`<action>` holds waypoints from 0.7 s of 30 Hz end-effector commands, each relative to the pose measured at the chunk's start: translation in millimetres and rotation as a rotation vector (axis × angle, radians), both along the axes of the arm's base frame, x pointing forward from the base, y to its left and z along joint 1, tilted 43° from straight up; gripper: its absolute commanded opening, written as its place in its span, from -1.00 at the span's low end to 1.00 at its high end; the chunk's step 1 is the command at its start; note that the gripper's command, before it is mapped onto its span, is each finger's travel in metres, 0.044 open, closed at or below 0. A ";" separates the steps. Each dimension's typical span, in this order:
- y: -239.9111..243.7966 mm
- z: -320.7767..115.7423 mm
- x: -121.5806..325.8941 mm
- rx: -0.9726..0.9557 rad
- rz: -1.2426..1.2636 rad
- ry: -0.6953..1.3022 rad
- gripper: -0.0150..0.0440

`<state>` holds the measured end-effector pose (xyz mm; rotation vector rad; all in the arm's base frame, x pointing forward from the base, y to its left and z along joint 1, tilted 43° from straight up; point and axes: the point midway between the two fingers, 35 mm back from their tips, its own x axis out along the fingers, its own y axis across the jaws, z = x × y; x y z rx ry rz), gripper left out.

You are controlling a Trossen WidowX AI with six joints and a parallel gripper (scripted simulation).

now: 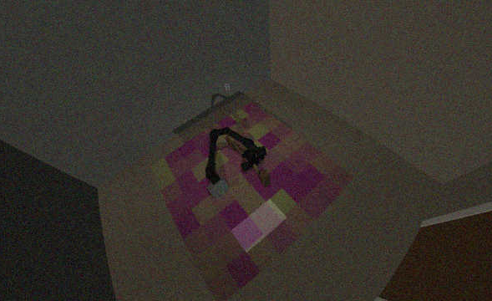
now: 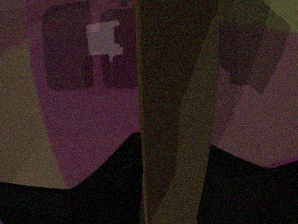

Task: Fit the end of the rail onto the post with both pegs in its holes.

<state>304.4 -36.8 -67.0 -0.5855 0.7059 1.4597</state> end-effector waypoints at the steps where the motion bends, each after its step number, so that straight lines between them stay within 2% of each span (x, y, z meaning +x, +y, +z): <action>1: -4.5 0.4 1.9 -0.002 -0.006 -0.008 -0.49; 21: -7.8 -4.7 2.1 -0.002 -0.006 -0.008 -0.49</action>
